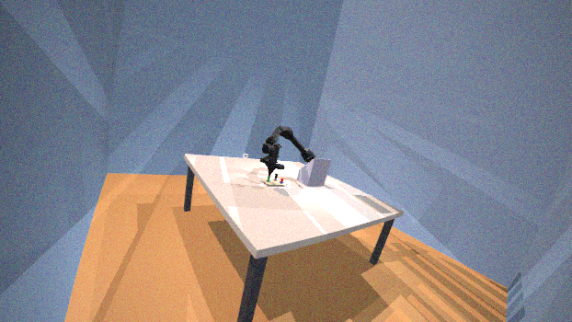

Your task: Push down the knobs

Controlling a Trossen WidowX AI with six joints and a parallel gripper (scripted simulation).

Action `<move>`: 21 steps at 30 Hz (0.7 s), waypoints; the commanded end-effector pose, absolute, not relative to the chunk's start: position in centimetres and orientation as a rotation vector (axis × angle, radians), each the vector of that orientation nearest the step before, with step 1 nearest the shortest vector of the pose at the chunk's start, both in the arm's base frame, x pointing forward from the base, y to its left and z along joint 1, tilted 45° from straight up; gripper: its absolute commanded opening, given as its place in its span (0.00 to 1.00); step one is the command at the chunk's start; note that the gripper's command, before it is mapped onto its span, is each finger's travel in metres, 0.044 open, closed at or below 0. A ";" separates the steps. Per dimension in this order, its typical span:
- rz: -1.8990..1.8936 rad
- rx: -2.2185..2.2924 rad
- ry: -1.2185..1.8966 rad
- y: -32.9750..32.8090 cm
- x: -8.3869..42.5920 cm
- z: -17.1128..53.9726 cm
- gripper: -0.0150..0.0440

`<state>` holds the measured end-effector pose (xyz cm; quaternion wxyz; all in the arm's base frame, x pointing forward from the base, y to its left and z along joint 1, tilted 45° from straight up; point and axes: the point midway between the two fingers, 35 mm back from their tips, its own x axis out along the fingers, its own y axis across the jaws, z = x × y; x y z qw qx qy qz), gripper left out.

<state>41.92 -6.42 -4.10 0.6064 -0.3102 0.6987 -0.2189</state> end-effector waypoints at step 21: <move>-0.498 -0.713 1.618 -3.3 35.9 -2.5 0.97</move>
